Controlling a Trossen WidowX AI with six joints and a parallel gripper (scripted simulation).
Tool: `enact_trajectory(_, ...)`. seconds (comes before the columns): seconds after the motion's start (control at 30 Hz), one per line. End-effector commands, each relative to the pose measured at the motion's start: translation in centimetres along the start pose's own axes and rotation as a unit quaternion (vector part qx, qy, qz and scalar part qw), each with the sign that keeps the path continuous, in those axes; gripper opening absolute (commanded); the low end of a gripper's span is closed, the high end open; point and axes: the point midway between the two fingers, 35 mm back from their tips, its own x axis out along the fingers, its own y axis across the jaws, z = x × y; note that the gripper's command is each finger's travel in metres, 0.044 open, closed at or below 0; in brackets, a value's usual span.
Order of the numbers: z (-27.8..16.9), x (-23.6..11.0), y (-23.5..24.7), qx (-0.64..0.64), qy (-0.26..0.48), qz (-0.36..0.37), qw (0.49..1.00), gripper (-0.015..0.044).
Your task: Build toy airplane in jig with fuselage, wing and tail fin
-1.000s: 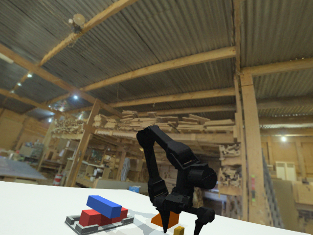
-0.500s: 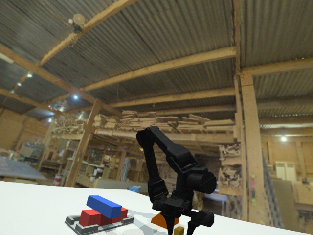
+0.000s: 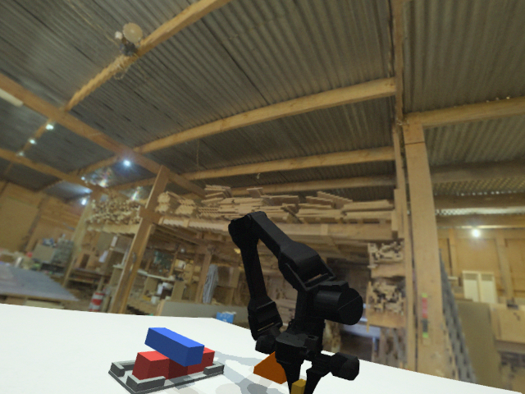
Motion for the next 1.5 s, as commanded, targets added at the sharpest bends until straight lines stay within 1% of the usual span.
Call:
enact_trajectory(0.0, 0.1, -0.3, 0.0, -0.003, 0.000, 0.000, 1.000, 0.0000)
enact_trajectory(0.23, 0.3, -1.7, 0.2, -0.004, 0.005, 0.001, 1.000, 0.0000)
enact_trajectory(0.83, 0.6, -7.3, 0.6, -0.004, 0.002, 0.002, 1.000, 0.0000)
enact_trajectory(1.47, 0.0, -13.1, 0.1, -0.003, -0.001, 0.000, 1.000, 0.0000)
